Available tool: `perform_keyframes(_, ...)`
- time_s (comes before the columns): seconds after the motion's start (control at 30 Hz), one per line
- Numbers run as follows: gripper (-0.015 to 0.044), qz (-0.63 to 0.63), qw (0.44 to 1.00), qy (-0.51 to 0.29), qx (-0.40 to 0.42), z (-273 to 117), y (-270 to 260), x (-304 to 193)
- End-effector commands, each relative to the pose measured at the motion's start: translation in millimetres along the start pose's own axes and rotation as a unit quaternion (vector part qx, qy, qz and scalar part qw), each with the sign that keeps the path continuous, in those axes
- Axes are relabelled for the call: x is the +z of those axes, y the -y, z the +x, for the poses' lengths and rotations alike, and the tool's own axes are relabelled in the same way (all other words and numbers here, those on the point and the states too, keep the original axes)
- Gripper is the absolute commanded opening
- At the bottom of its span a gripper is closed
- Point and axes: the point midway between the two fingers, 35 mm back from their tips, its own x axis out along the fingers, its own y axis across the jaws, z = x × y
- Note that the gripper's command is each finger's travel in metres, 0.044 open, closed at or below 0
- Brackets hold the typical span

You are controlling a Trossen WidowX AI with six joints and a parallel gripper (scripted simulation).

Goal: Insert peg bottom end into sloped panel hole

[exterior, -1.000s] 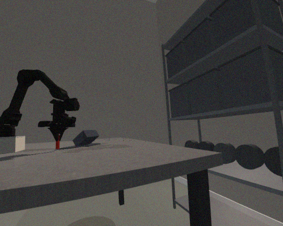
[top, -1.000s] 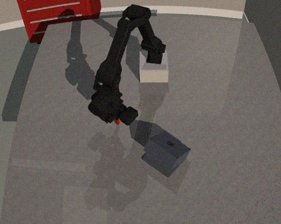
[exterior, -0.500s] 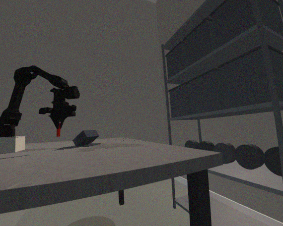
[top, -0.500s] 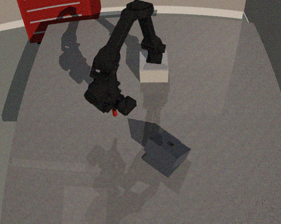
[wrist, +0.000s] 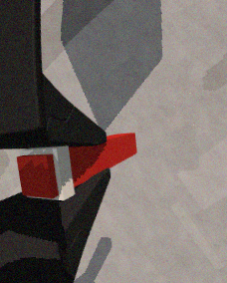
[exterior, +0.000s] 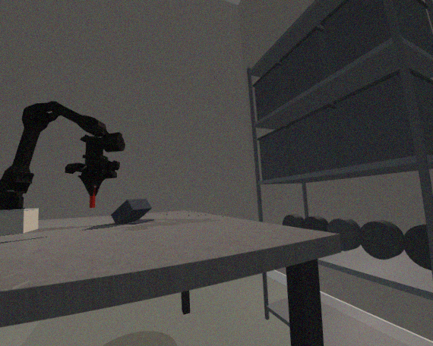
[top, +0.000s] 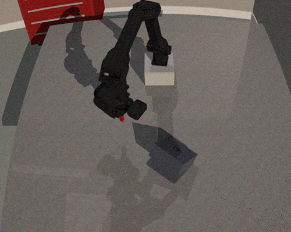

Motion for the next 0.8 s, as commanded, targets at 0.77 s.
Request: perform_keyframes(0.77, 0.0, -0.107, 0.993, 0.028, -0.033, -7, -35, -1)
